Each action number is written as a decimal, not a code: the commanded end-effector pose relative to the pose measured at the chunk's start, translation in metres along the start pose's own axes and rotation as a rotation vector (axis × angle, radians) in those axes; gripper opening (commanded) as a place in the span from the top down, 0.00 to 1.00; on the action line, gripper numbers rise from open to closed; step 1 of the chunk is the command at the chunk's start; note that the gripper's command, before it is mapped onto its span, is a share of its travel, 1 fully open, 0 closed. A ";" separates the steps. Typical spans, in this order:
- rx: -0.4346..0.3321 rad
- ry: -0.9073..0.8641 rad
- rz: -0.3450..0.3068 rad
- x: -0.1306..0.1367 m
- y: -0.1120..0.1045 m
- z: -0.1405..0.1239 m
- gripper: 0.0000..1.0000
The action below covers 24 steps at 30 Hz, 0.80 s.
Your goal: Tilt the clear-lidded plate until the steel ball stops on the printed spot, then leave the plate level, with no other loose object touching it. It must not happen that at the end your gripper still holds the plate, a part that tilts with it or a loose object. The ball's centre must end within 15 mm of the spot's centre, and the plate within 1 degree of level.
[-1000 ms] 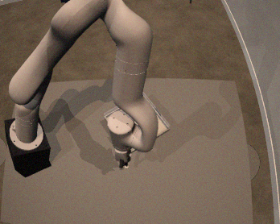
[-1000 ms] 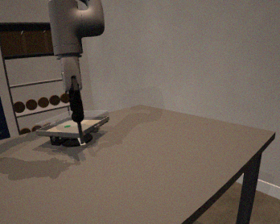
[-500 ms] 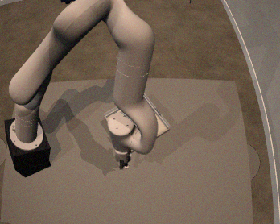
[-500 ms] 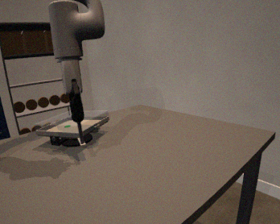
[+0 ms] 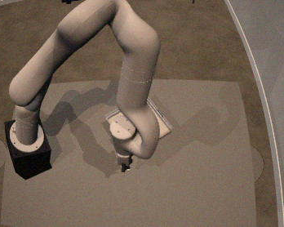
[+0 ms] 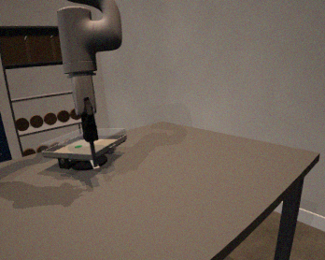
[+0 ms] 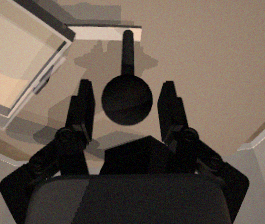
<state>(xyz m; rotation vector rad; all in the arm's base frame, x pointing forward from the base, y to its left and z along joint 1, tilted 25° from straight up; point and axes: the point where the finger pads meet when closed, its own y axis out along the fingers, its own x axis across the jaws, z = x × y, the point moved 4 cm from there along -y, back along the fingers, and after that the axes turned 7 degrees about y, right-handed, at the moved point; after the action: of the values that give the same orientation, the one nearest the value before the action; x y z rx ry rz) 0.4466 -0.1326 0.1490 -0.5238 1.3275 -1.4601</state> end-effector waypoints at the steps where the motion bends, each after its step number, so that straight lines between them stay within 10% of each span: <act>1: 0.001 0.000 0.000 0.000 0.002 0.001 0.39; 24: 0.001 0.000 0.000 0.000 0.011 0.001 0.39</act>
<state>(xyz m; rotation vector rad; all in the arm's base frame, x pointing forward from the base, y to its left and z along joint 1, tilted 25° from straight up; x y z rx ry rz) 0.4509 -0.1309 0.1391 -0.5238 1.3275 -1.4602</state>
